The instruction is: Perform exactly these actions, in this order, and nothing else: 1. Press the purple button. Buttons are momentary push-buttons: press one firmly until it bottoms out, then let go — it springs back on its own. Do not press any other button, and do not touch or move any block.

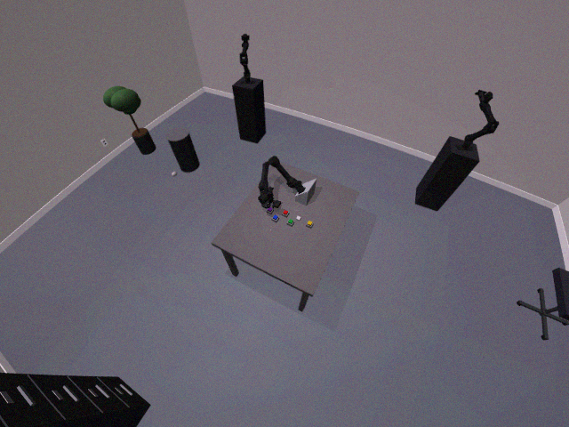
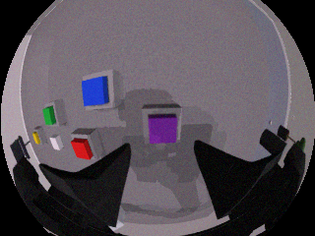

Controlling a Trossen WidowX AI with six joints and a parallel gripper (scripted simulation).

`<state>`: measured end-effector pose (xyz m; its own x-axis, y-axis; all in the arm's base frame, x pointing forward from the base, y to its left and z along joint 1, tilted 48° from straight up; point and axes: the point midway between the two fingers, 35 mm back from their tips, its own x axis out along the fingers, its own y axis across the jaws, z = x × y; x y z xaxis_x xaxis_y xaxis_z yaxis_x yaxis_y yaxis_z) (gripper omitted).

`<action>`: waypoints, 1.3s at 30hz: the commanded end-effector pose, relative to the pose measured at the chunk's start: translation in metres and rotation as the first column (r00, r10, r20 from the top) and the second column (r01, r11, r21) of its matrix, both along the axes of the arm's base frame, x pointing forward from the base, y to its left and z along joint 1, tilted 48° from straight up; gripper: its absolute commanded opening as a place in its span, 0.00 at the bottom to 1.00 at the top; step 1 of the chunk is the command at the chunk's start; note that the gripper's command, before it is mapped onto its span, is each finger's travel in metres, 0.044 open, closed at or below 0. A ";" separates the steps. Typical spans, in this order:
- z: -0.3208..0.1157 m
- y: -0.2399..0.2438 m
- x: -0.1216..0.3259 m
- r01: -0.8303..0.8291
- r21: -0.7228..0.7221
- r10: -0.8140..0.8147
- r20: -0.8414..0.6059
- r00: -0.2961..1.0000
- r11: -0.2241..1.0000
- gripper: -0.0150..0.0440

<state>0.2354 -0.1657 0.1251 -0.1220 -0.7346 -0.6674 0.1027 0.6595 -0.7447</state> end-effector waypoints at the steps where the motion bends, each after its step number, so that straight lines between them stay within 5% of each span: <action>1: -0.003 -0.005 -0.001 -0.006 -0.007 0.006 0.003 1.000 1.000 0.40; 4: -0.003 -0.005 -0.001 -0.006 -0.007 0.006 0.003 1.000 1.000 0.29; 39: -0.025 -0.031 -0.005 -0.006 -0.009 0.006 0.003 1.000 1.000 0.29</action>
<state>0.2325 -0.1950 0.1025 -0.1105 -0.7437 -0.6593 0.1055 0.6509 -0.7518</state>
